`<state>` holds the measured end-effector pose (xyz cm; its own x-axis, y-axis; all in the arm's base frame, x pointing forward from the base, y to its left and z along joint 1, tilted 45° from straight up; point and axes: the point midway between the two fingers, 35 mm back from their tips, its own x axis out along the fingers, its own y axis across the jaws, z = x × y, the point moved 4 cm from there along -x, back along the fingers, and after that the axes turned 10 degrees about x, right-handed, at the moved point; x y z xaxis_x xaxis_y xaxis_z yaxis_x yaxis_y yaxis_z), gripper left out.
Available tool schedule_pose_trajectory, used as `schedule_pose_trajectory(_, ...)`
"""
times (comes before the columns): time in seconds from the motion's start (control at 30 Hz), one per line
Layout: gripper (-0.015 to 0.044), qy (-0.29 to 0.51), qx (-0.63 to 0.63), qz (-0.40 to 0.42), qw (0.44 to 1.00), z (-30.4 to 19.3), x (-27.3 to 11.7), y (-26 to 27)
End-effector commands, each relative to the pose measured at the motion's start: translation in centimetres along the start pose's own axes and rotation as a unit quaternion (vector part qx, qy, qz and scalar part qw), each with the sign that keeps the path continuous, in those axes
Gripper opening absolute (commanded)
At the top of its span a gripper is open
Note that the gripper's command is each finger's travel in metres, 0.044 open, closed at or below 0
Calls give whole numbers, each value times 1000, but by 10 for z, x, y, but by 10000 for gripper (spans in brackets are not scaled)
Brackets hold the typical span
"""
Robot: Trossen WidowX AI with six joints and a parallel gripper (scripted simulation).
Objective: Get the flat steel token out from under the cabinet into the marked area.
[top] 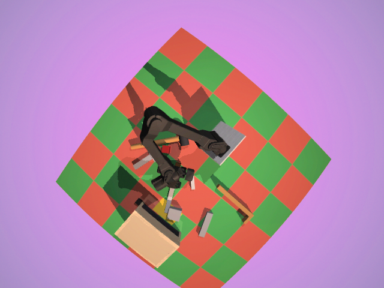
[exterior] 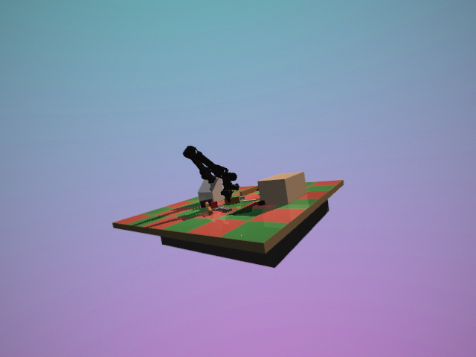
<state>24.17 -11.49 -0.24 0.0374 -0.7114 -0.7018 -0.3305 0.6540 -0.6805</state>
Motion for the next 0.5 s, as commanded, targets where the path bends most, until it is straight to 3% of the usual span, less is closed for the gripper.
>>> schedule_pose_trajectory(0.0,0,-3,-30,2,1000,2,-2,2)
schedule_pose_trajectory(0.47,0,-3,-52,2,999,4,-3,5)
